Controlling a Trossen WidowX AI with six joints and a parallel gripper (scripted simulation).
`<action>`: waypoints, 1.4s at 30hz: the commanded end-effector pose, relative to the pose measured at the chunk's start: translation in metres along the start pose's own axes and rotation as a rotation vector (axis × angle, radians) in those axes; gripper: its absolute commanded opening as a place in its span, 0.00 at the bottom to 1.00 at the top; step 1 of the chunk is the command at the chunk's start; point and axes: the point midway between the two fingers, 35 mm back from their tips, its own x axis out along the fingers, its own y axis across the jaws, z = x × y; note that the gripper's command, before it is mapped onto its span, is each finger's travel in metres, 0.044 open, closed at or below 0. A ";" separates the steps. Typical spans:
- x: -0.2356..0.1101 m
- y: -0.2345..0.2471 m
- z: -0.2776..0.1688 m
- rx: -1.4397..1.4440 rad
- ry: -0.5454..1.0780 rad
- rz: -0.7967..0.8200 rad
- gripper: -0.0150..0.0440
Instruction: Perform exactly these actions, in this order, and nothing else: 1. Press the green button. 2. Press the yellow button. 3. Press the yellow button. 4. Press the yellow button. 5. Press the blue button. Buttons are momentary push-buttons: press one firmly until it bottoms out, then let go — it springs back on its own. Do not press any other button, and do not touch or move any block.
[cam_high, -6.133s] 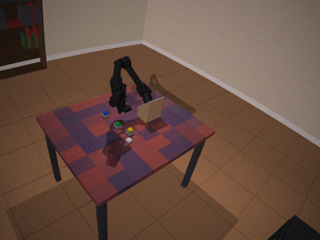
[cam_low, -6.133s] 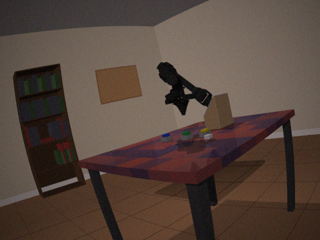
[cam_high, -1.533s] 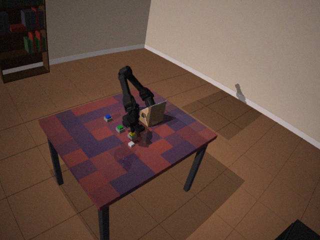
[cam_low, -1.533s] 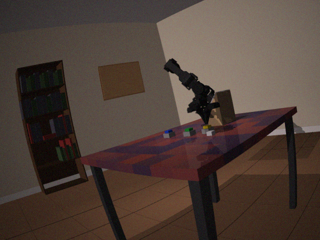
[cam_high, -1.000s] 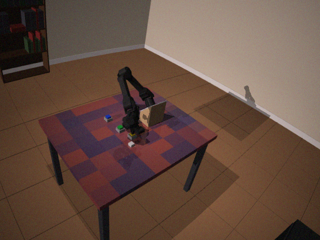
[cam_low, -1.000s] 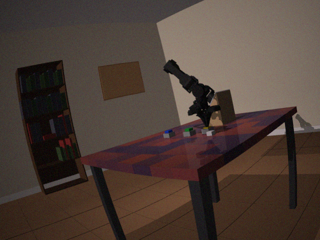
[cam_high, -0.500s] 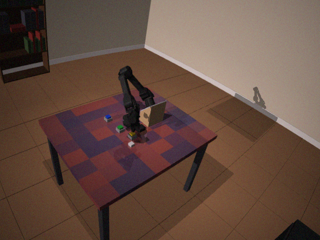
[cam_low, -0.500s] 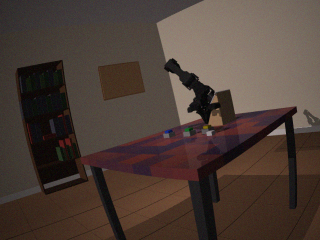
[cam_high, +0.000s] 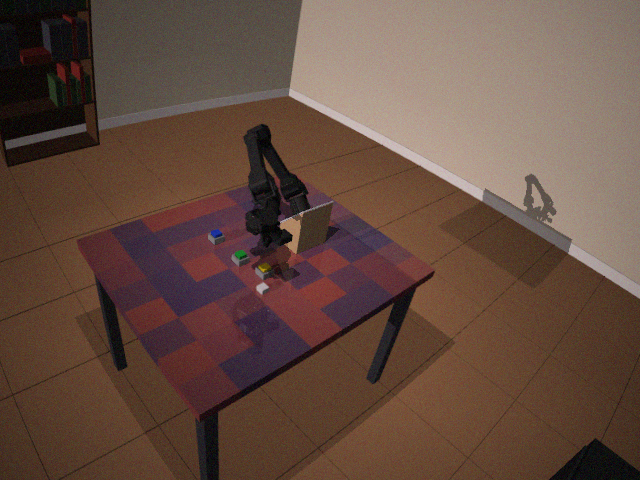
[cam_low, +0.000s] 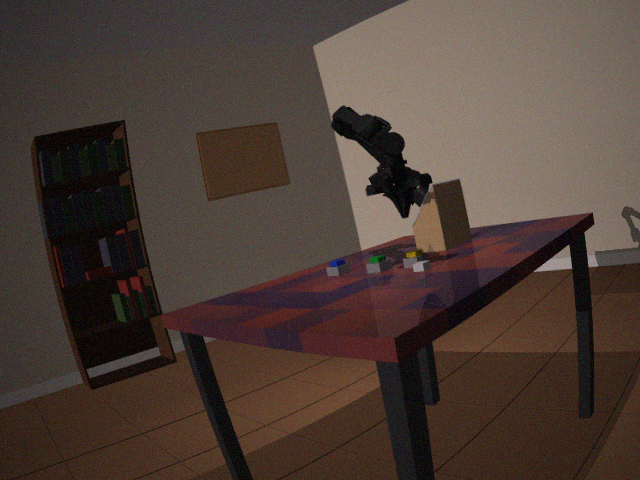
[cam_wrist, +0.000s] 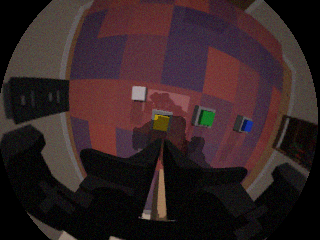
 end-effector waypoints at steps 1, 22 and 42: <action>-0.004 -0.026 0.015 0.002 0.000 0.024 0.29; 0.038 -0.260 0.031 0.014 0.012 -0.015 0.29; 0.082 -0.261 0.029 0.014 0.012 -0.019 0.29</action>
